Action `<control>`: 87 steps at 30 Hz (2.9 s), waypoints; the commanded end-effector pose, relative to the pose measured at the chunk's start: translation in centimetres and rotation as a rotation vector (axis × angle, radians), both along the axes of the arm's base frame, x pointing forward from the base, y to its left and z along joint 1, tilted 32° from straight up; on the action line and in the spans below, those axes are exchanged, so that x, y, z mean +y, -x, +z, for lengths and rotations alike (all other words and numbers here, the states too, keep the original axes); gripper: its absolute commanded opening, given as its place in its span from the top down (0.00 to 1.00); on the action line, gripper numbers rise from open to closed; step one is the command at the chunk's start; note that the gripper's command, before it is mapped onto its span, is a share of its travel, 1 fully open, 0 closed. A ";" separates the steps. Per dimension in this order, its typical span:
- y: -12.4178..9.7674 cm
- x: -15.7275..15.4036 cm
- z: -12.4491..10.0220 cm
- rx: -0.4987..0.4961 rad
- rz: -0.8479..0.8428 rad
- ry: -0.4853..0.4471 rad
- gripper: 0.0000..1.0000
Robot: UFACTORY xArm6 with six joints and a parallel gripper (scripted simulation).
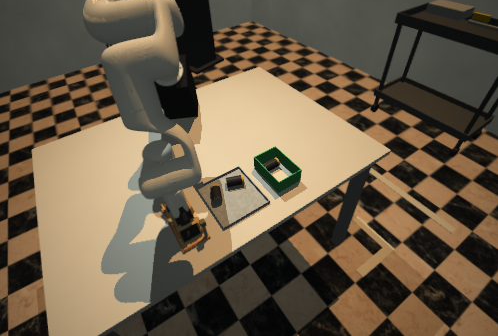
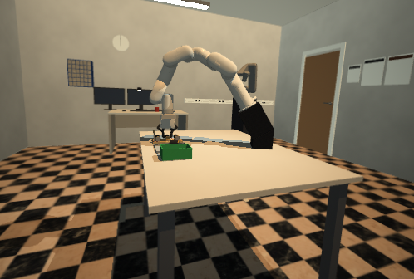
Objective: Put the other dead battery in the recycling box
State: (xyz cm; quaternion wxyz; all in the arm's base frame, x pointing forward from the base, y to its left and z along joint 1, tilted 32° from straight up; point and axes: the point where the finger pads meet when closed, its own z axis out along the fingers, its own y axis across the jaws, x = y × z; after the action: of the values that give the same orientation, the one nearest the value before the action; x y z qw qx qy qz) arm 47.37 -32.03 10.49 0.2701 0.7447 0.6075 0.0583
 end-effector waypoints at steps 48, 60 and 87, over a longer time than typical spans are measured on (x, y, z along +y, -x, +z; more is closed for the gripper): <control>1.5 1.2 3.4 -0.003 0.000 0.002 0.72; 2.4 1.9 5.2 -0.003 0.000 0.002 0.72; 2.6 7.8 9.4 -0.003 0.000 0.002 0.72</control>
State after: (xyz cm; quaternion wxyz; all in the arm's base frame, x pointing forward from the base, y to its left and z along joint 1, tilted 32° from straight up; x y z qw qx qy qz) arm 43.98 -25.66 19.88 0.2694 0.7447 0.6077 0.0595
